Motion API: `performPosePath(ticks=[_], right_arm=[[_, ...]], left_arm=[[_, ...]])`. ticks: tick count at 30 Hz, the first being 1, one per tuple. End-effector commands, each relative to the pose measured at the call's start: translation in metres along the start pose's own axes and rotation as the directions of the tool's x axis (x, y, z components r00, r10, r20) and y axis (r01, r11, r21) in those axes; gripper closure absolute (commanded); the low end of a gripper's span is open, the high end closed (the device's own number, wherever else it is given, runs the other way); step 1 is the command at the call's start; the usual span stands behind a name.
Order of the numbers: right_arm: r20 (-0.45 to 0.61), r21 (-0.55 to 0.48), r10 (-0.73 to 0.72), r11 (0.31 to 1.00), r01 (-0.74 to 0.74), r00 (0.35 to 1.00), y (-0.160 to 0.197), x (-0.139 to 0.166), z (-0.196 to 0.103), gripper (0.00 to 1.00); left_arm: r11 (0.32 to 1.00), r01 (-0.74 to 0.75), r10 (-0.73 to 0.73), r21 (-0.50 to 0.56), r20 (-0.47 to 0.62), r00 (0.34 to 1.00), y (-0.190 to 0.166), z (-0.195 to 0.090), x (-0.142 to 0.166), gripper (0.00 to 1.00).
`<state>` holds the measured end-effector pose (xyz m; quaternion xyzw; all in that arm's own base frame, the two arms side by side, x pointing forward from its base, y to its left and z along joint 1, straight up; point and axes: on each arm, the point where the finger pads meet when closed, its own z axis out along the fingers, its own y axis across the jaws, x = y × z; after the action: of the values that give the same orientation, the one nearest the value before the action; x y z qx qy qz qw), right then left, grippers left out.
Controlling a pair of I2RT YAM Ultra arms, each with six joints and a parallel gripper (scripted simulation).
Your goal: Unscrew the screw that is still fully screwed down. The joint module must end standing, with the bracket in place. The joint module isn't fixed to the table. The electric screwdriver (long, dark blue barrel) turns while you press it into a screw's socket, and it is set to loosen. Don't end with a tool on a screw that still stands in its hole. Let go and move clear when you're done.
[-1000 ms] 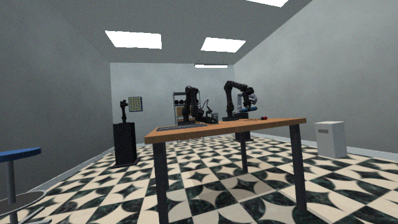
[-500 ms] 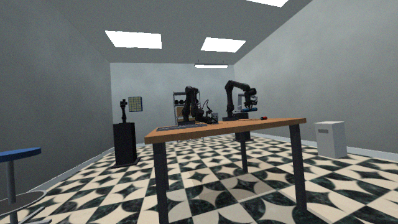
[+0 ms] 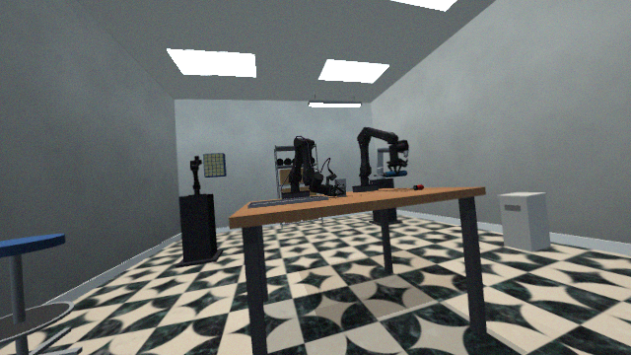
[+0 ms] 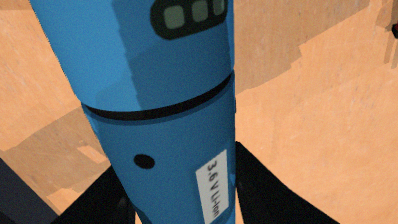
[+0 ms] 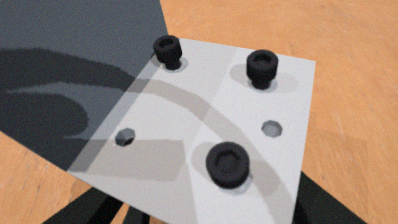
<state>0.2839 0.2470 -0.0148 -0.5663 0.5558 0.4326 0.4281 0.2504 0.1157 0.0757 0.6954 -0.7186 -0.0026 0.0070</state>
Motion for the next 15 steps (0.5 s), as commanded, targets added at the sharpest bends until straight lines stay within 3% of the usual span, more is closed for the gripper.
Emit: performPosePath(ticks=[1, 11, 13, 15], right_arm=[[0.01, -0.002, -0.016, 1.0, 0.016, 1.0, -0.003, -0.006, 0.0, 0.41], [0.01, -0.002, -0.016, 1.0, 0.016, 1.0, -0.003, -0.006, 0.0, 0.41], [0.01, -0.002, -0.016, 1.0, 0.016, 1.0, -0.003, -0.006, 0.0, 0.41], [0.01, -0.002, -0.016, 1.0, 0.016, 1.0, -0.003, -0.006, 0.0, 0.41]], left_arm=[[0.999, 0.002, -0.003, 0.051, 0.023, 1.0, -0.01, -0.02, -0.001, 0.58], [0.999, 0.002, -0.004, 0.051, 0.023, 1.0, -0.011, -0.022, -0.001, 0.58], [0.998, 0.001, -0.003, 0.062, 0.029, 1.0, -0.017, -0.015, -0.004, 0.58], [1.0, 0.003, -0.003, 0.007, 0.002, 1.0, -0.005, 0.006, 0.002, 0.58]])
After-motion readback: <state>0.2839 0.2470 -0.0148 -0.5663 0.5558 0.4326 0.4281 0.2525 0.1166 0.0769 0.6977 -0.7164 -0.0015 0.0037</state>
